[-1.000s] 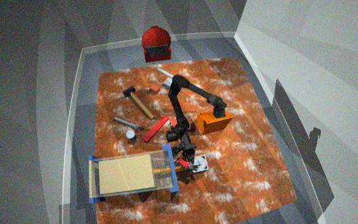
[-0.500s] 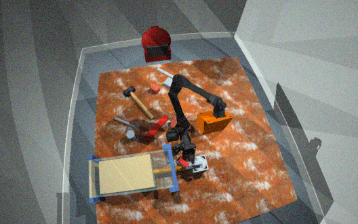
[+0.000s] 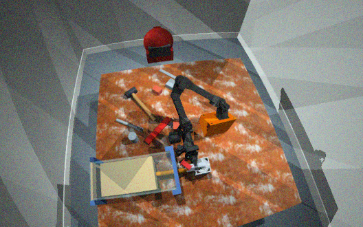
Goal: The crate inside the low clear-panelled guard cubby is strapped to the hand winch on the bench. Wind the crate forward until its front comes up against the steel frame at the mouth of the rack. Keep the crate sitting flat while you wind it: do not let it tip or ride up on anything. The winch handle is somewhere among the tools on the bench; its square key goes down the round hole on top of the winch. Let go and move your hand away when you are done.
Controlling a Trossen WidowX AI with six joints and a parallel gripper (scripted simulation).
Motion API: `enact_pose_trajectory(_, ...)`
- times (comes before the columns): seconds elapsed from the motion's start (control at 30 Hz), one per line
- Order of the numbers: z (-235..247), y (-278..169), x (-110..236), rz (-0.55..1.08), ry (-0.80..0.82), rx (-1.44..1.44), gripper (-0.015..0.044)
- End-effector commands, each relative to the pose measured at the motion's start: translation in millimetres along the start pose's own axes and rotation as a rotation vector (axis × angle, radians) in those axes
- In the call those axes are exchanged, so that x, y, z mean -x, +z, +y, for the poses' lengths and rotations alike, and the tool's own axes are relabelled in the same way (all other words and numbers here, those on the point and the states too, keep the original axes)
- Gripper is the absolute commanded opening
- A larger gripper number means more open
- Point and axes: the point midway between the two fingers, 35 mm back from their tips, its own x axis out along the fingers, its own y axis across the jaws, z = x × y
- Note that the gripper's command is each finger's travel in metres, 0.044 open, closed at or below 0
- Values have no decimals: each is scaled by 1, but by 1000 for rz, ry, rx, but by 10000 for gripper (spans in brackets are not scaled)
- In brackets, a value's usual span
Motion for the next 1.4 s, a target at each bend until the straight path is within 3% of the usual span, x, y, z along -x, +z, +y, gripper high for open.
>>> enact_pose_trajectory(0.0, 1, 0, 0, -1, 6, -2, 240)
enact_pose_trajectory(1.37, -8, 0, 0, 0, 0, 0, 240)
